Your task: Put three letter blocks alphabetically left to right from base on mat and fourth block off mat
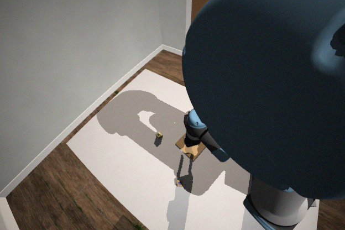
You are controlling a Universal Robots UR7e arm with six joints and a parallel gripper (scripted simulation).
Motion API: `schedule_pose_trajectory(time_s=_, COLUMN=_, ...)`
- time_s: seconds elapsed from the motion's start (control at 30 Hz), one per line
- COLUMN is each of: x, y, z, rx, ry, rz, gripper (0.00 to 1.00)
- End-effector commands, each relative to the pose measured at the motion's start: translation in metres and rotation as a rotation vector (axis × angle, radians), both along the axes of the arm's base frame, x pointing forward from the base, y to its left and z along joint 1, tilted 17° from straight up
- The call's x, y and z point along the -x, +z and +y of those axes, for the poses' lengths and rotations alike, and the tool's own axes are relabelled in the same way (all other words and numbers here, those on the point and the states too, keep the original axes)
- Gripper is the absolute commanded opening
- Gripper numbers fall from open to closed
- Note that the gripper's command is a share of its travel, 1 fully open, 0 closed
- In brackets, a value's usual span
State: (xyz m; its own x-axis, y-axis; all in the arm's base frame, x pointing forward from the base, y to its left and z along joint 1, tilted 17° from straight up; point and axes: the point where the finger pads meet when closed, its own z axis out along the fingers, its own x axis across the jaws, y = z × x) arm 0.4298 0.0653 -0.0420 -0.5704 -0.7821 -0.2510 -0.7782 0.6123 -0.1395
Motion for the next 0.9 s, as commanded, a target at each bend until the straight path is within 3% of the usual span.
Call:
schedule_pose_trajectory(time_s=0.0, x=0.0, y=0.0, z=0.0, rx=0.0, ry=0.0, rz=-0.001, gripper=1.0)
schedule_pose_trajectory(time_s=0.43, x=-0.001, y=-0.002, z=0.0, rx=0.0, ry=0.0, rz=-0.001, gripper=1.0)
schedule_pose_trajectory(time_s=0.87, x=-0.006, y=-0.021, z=0.003, rx=0.0, ry=0.0, rz=-0.001, gripper=1.0)
